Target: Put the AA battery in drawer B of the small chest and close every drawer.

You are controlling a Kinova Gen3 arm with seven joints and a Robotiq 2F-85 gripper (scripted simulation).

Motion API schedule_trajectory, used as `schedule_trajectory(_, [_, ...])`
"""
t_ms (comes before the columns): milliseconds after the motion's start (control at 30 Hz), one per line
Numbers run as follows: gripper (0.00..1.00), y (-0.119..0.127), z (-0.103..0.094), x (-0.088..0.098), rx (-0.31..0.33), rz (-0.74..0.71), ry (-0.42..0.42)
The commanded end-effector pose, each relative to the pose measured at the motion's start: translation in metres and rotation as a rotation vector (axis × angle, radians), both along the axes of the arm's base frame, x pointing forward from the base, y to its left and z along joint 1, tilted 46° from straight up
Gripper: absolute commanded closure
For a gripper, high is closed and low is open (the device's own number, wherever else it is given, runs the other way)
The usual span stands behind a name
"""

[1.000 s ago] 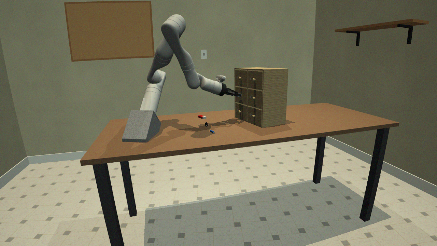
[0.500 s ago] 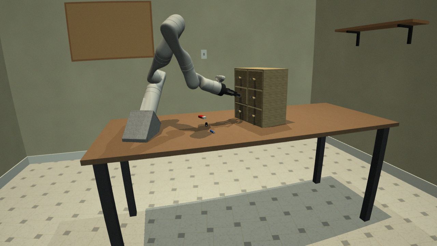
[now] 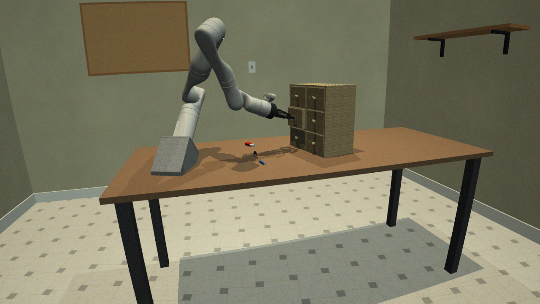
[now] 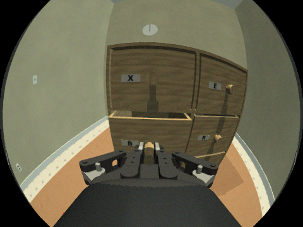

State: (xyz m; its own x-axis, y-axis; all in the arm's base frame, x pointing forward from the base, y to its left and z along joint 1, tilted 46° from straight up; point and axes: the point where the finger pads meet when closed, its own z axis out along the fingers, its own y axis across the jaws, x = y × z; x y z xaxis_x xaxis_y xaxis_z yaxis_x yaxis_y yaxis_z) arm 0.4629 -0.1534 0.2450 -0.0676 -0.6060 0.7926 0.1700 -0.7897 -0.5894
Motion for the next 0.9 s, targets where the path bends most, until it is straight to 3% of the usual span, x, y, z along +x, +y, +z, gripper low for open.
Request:
schedule_trajectory(0, [0.87,-0.001,-0.002,-0.004,0.004,-0.003,0.002])
schedule_trajectory(867, [0.87,0.003,-0.015,-0.032,0.004,-0.003,0.002])
